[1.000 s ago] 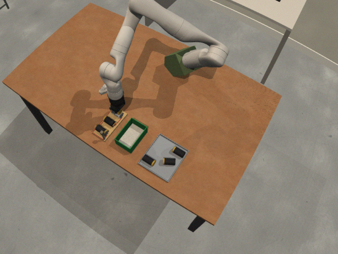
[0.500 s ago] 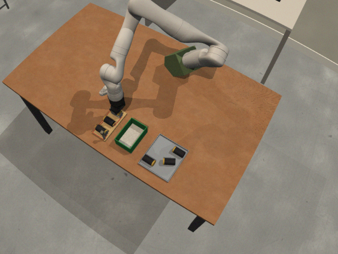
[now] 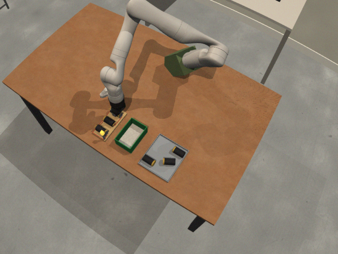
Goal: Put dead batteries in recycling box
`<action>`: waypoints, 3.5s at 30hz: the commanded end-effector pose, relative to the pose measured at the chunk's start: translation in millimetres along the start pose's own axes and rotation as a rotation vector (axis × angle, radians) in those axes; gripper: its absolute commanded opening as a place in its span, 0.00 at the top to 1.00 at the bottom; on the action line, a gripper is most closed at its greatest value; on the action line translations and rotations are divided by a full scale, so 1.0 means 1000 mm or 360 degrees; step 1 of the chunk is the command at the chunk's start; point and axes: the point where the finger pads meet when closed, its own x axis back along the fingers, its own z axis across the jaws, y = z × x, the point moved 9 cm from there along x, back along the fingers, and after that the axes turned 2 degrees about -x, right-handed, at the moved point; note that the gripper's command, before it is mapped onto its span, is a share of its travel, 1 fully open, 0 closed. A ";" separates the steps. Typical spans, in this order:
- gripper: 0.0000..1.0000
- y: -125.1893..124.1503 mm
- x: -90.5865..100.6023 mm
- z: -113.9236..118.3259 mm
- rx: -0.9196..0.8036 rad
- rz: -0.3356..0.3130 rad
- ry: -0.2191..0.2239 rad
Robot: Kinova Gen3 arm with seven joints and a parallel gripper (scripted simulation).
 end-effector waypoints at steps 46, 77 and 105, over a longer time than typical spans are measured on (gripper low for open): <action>0.10 0.001 0.035 0.000 0.0001 -0.0002 0.0000; 0.10 0.001 0.065 0.000 0.0001 -0.0002 0.0000; 0.10 0.001 0.121 0.000 0.0001 -0.0002 0.0000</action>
